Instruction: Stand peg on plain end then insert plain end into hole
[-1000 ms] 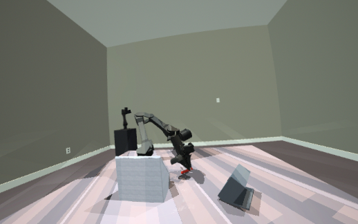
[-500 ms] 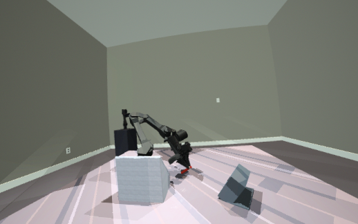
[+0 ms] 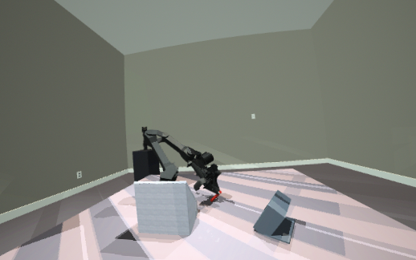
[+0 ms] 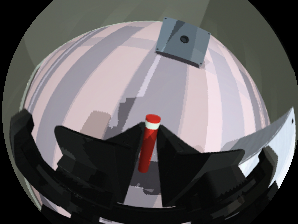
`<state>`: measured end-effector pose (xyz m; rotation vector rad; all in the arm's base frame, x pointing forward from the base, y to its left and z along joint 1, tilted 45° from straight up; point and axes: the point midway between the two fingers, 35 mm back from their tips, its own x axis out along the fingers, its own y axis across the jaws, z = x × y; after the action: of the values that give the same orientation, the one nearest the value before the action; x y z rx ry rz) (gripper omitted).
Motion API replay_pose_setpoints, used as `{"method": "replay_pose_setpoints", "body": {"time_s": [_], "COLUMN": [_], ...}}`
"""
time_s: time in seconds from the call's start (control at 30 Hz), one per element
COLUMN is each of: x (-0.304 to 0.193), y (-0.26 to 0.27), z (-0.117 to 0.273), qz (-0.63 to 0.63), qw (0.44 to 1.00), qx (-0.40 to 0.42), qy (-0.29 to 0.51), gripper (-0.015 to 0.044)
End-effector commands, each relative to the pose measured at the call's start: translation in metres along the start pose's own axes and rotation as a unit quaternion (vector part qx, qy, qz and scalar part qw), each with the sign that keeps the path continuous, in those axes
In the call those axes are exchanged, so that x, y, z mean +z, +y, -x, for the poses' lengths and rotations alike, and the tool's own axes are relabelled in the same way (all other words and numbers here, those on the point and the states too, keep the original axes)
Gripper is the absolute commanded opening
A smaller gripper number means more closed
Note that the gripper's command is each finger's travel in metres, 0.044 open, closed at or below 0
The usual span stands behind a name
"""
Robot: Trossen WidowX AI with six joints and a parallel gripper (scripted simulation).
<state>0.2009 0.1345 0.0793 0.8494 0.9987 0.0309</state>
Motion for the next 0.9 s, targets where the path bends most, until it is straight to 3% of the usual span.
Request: {"method": "replay_pose_setpoints", "body": {"time_s": [0.0,0.87], "x": [-0.002,-0.012], "y": [-0.002,-0.002], "z": [0.002,0.016], "qz": [-0.002,-0.003], "qw": [1.000,0.991], "qx": [-0.003,-0.003], "qy": [-0.019,-0.131], "gripper": [0.0050,0.0050]}}
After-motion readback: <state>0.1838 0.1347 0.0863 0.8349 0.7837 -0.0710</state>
